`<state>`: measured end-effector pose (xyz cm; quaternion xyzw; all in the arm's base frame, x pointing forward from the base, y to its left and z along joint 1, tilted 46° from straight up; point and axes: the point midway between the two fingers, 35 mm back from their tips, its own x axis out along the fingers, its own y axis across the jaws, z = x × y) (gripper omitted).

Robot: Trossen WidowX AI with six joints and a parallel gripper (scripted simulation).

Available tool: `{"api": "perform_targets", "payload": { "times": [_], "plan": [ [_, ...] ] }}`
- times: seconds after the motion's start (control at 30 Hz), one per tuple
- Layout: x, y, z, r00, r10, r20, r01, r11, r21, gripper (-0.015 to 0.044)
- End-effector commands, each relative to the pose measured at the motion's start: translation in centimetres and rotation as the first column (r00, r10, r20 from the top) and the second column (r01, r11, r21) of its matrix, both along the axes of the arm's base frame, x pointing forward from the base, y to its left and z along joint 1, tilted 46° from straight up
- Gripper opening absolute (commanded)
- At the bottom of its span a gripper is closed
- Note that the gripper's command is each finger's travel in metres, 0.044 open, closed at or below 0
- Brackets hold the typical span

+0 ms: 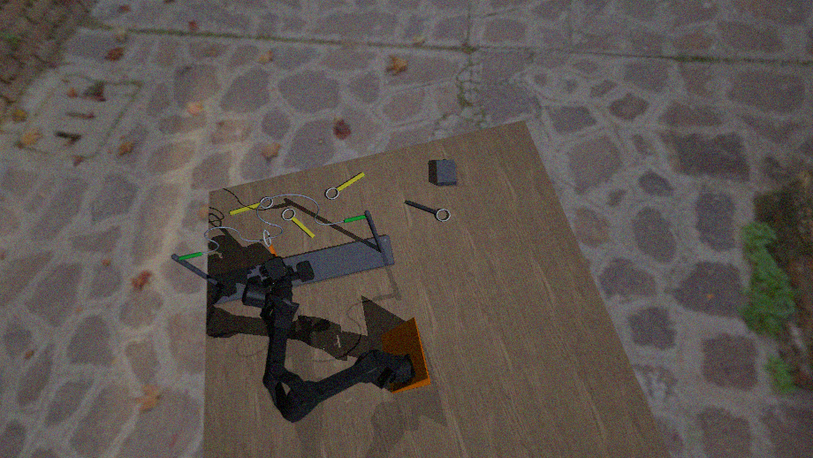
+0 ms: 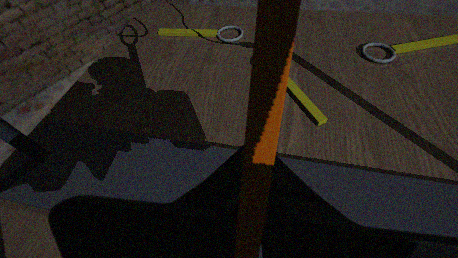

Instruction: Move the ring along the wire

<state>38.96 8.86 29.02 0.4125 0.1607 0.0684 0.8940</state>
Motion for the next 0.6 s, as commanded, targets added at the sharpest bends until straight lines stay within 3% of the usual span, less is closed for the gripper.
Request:
{"api": "perform_targets", "payload": {
  "times": [0.0,0.57],
  "plan": [
    [-0.2,-0.4,-0.6,1.0,0.004,-0.003,-0.004,1.0,-0.018,-0.015],
    [-0.6,-2.7,-3.0,0.999,-0.002,-0.034,-0.004,0.986,-0.166,-0.015]
  ]
}}
